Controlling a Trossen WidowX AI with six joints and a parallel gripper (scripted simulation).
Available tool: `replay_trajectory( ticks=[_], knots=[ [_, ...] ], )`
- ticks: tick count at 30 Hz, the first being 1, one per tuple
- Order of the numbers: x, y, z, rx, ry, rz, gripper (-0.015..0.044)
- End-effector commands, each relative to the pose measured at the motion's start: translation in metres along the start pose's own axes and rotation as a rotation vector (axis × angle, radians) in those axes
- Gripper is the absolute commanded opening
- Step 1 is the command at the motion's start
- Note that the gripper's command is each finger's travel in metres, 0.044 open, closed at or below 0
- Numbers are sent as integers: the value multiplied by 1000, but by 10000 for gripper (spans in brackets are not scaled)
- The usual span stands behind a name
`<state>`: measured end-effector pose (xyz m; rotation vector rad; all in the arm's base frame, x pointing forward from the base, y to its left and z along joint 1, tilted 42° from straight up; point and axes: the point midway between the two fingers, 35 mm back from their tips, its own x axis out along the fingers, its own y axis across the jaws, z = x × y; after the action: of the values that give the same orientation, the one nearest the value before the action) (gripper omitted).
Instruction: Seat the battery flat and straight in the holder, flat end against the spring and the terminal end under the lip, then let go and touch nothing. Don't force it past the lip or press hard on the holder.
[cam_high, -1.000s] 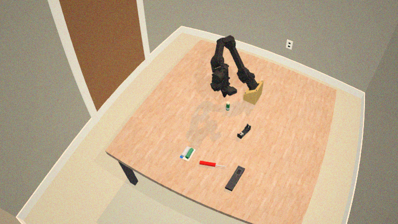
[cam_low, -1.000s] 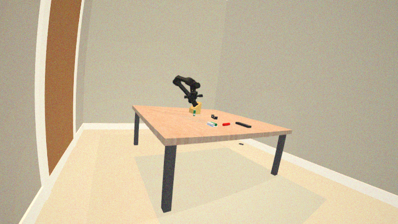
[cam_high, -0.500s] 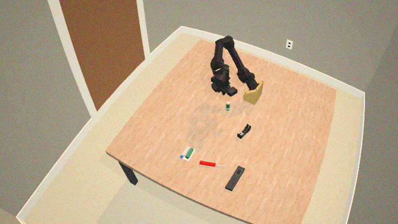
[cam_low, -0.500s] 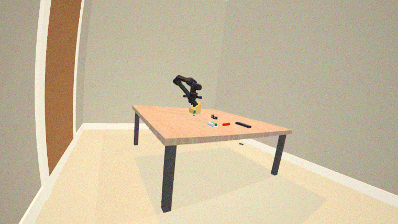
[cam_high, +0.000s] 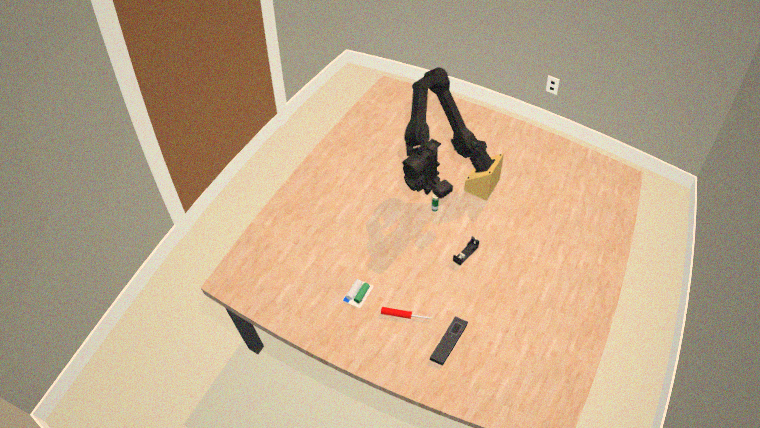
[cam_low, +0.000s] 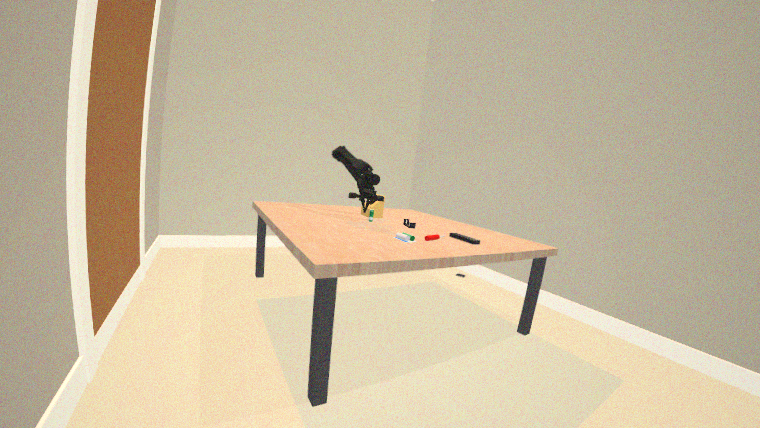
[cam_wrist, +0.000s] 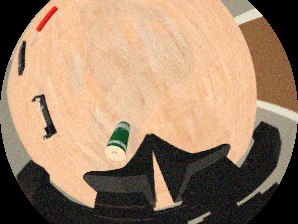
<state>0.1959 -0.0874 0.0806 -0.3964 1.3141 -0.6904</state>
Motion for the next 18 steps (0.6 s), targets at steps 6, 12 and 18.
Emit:
replay_trajectory(
  ticks=[6,12,18],
  knots=[
    [4,12,0,-7,2,-1,0],
    [4,22,1,-7,3,1,0],
    [4,32,1,-7,3,2,0]
  ],
)
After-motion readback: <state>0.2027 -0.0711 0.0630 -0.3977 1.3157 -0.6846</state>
